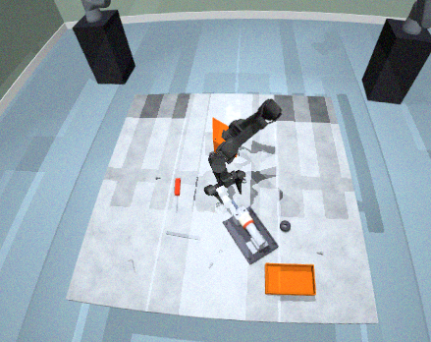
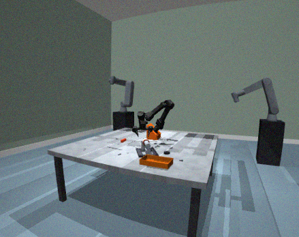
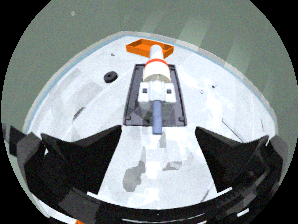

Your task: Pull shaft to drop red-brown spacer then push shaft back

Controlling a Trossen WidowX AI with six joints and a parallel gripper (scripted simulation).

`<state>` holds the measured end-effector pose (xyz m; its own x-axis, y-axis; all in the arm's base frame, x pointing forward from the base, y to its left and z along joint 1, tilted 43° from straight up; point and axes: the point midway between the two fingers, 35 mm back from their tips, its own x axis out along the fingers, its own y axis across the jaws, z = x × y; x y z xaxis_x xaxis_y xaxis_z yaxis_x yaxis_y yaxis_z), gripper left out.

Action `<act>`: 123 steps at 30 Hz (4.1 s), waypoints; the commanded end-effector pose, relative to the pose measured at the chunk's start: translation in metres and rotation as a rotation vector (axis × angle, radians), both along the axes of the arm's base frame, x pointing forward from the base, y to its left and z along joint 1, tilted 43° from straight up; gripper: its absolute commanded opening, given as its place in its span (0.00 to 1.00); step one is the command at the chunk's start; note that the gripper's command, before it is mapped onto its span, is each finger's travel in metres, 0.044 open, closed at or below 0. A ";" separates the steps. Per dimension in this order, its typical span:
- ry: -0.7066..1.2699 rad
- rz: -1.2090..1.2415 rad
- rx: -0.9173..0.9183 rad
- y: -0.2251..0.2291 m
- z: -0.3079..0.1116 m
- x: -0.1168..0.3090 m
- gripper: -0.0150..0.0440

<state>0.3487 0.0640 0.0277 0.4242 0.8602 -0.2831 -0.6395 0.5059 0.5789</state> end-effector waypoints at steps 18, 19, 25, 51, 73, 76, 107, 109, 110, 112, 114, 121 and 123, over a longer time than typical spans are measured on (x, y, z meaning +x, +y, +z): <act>0.003 0.004 0.000 0.006 -0.003 0.001 1.00; 0.003 0.004 0.000 0.008 -0.003 0.002 1.00; 0.003 0.005 -0.001 0.016 -0.006 0.006 1.00; 0.001 0.003 0.006 0.038 -0.012 0.014 1.00; 0.001 0.003 0.006 0.038 -0.012 0.014 1.00; 0.001 0.003 0.006 0.039 -0.012 0.015 1.00; 0.001 0.003 0.007 0.054 -0.016 0.022 1.00; 0.001 0.003 0.007 0.054 -0.016 0.022 1.00; 0.001 0.003 0.007 0.054 -0.016 0.022 1.00; 0.001 0.003 0.007 0.054 -0.016 0.022 1.00; 0.001 0.003 0.007 0.054 -0.016 0.022 1.00; 0.001 0.003 0.007 0.053 -0.016 0.025 1.00; 0.004 0.006 0.008 0.053 -0.017 0.022 0.91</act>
<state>0.3709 0.1171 0.0110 0.4185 0.8648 -0.2774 -0.6402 0.4976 0.5852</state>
